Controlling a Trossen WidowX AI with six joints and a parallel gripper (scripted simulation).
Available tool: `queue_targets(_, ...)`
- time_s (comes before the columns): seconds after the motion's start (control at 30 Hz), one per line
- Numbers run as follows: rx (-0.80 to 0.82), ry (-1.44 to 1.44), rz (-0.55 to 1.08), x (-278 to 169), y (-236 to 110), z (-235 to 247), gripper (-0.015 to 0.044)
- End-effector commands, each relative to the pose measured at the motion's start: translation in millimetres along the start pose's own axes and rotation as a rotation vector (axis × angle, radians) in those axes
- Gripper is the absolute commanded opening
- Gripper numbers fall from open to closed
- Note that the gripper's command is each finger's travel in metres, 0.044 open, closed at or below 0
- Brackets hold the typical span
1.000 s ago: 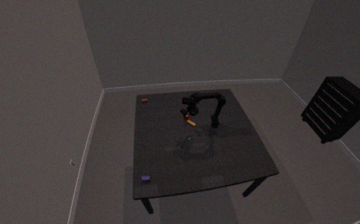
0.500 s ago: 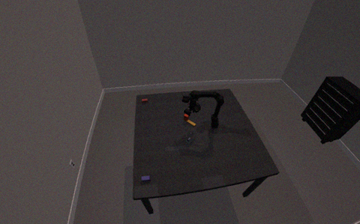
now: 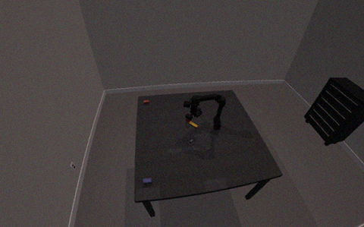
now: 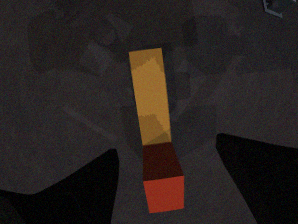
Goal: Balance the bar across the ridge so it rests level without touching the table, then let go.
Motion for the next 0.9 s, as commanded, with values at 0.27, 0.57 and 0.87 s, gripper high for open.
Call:
queue_targets(0.27,0.000,-0.003,-0.014,8,60,2,0.0315)
queue_targets(0.57,0.000,-0.003,-0.014,7,67,2,0.0315)
queue_targets(0.87,0.000,-0.003,-0.014,8,81,2,0.0315)
Point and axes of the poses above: the point midway between the two fingers, 35 mm back from their tips, its own y axis out along the fingers, its own z axis across the jaws, x = y × z, the point moved 9 cm from there along -y, back along the fingers, and after that the axes turned 14 degrees about -y, right-handed, at the moved point
